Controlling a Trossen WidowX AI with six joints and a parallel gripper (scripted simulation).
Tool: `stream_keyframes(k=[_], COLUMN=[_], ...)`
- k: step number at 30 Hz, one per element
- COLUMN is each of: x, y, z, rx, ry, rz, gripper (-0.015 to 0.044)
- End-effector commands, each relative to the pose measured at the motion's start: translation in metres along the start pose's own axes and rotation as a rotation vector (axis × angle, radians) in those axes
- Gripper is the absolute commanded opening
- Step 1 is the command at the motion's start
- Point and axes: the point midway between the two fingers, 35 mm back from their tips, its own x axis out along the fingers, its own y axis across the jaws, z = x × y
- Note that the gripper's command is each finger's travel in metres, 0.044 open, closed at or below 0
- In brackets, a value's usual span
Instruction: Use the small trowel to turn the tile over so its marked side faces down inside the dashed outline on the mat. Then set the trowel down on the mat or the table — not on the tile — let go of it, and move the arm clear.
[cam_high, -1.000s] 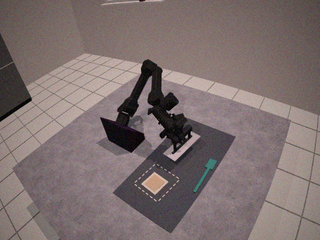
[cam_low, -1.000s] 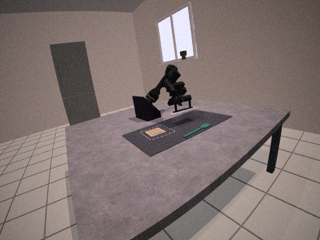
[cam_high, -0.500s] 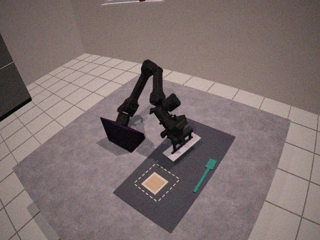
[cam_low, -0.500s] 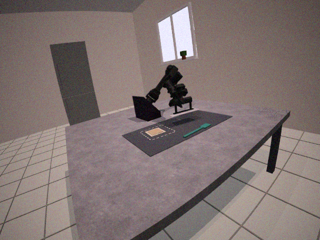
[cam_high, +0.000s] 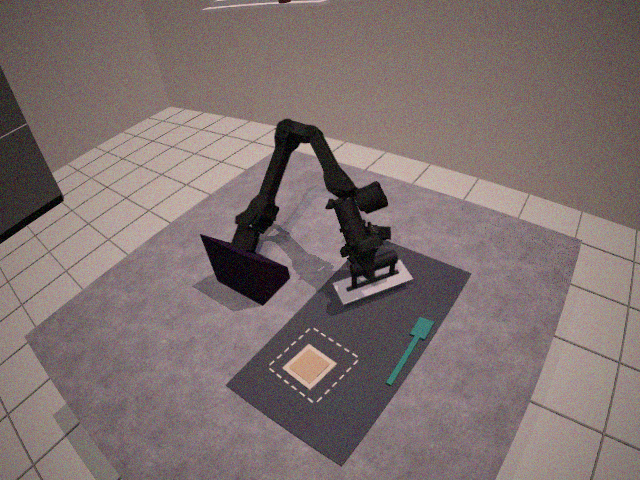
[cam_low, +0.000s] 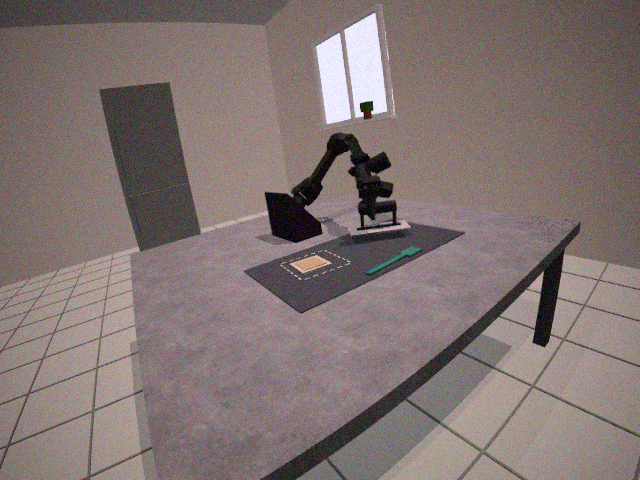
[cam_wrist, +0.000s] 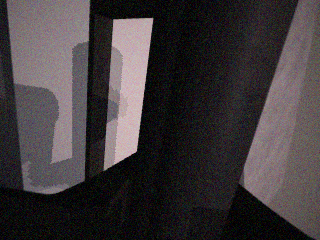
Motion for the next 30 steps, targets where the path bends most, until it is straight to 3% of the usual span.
stream_keyframes(k=[1,10,30], x=[-0.017,-0.054,-0.044], y=[0.014,0.049,0.059], z=[0.013,0.021,0.022], rx=[0.072,0.171,0.181], ry=[0.075,0.206,0.21], rz=[-0.044,-0.127,-0.121], gripper=[0.0,0.0,0.0])
